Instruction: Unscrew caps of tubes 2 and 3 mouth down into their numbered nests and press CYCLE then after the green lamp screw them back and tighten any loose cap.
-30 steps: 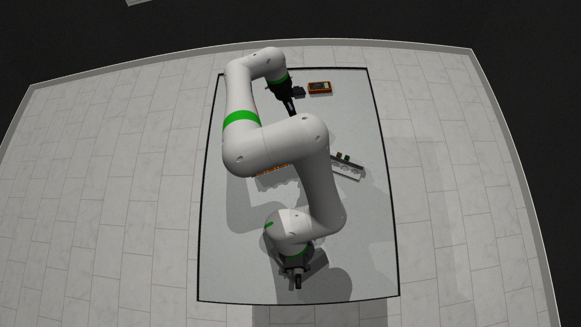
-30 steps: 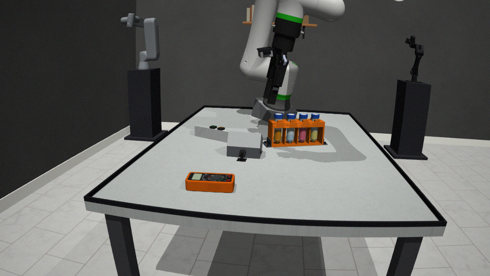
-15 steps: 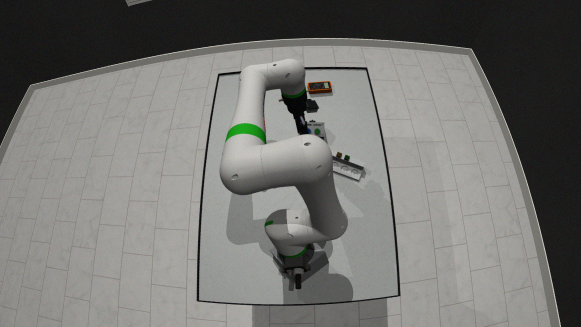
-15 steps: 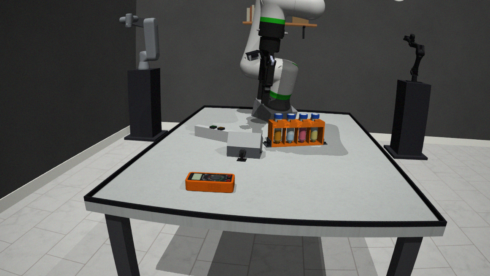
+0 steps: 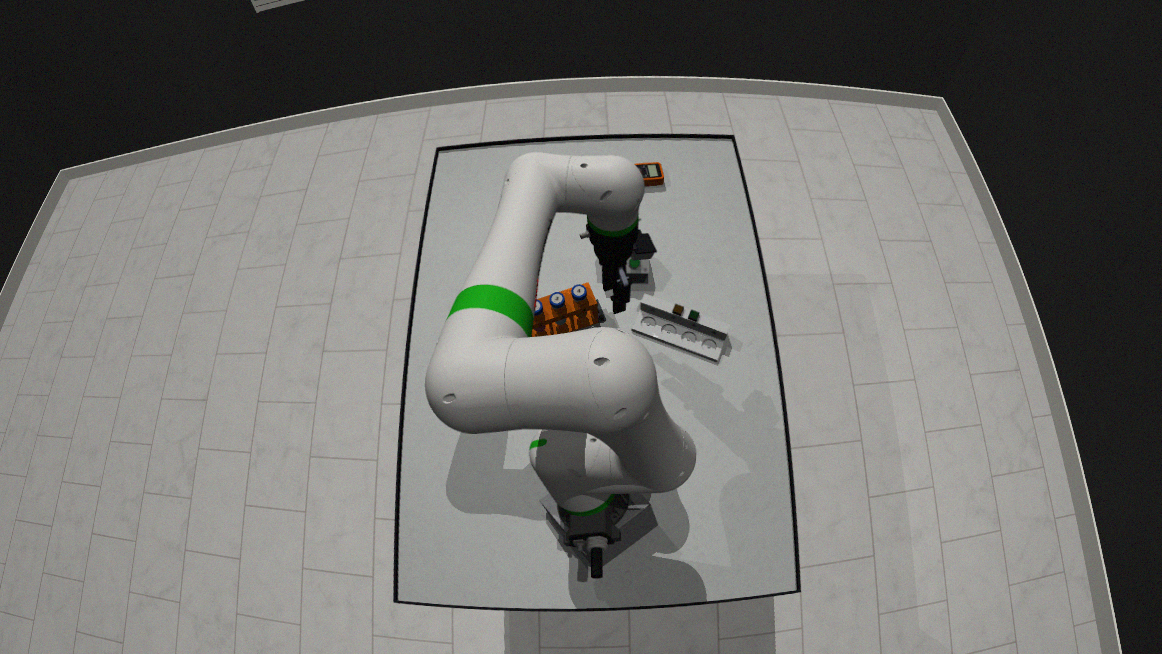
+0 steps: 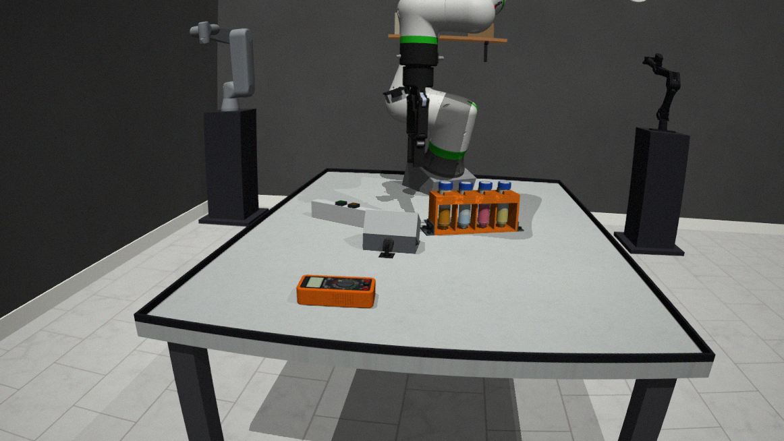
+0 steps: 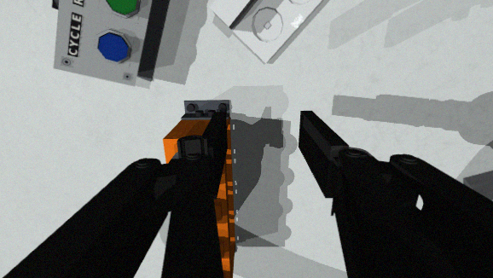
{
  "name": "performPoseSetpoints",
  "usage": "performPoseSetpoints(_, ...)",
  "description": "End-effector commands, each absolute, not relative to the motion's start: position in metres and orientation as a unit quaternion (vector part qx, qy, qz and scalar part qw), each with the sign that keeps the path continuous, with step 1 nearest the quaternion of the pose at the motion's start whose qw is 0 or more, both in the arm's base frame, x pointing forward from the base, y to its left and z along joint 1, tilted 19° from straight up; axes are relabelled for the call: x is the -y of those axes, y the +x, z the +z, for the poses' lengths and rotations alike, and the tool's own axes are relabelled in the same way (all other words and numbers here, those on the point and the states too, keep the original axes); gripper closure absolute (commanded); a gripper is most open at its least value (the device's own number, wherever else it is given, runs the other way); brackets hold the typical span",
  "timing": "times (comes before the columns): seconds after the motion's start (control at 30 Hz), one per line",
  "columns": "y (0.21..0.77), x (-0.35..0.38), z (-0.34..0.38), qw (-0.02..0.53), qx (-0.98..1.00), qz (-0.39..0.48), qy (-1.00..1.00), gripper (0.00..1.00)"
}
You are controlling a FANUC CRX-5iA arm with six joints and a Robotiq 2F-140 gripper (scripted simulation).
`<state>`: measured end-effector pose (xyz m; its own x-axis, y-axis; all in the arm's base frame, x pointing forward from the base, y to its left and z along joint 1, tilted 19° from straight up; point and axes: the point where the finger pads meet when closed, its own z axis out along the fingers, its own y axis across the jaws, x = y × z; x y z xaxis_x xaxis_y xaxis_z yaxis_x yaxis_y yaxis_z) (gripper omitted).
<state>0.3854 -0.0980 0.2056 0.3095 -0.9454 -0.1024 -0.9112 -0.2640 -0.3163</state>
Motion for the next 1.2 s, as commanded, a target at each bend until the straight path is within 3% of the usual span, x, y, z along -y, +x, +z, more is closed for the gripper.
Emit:
performPoseSetpoints(0.0,0.385,0.098,0.206,0.161,-0.585,-0.054,-0.793,0.59)
performPoseSetpoints(0.3,0.385,0.098,0.206,0.161,-0.585,-0.054,-0.793,0.59)
performPoseSetpoints(0.67,0.389,0.038,0.22,0.169,-0.77,-0.01,-0.615,0.59)
performPoseSetpoints(1.17,0.394,-0.05,0.239,0.17,-0.77,-0.01,-0.615,0.59)
